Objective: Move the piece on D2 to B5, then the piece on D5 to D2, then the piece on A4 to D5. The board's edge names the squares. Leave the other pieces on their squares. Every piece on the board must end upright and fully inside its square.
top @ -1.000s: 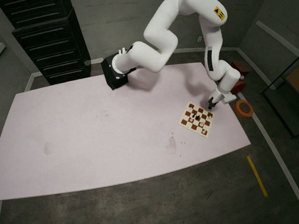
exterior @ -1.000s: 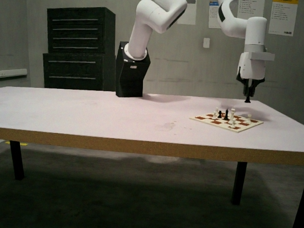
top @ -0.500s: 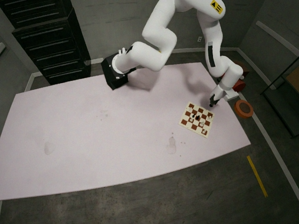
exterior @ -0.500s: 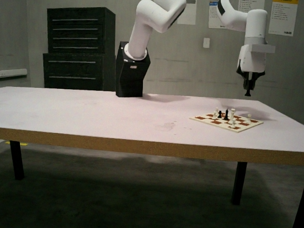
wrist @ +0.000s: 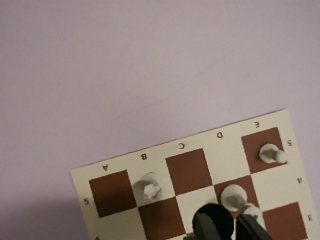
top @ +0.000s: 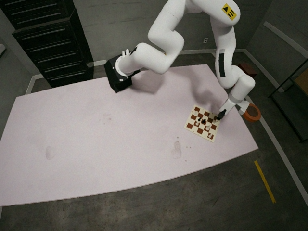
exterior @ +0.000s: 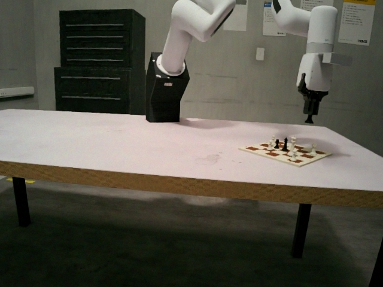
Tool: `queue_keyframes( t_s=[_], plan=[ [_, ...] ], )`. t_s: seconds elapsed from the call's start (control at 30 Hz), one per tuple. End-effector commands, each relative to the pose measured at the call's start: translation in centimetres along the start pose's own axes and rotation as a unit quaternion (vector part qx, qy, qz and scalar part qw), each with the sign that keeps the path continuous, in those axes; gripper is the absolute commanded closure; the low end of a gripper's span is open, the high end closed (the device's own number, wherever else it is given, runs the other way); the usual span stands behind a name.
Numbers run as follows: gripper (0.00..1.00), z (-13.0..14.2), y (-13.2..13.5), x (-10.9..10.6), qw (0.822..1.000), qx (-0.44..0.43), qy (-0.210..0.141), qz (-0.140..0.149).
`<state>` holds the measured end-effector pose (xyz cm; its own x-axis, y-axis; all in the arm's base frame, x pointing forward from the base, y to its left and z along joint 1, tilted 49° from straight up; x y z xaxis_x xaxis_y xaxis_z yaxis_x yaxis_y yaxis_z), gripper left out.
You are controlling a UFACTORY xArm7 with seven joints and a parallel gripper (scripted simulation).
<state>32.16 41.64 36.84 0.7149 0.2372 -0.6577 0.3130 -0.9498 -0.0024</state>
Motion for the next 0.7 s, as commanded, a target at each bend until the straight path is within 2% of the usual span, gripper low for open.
queue_keyframes(
  t_s=[0.0,0.67],
  plan=[
    [1.0,-2.56,3.02,0.03,0.991,-0.135,0.0,-0.019],
    [1.0,-2.73,3.28,0.42,0.989,-0.144,0.0,-0.019]
  ],
)
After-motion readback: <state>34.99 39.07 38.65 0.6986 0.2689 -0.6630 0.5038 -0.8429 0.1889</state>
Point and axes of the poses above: the point where the finger pads meet when closed, its own x axis out along the fingers, its own y axis across the jaws, z = x × y, the point moved 2 cm from there along -x, back along the fingers, and after that the axes turned 6 degrees about x, right-handed, at the moved point
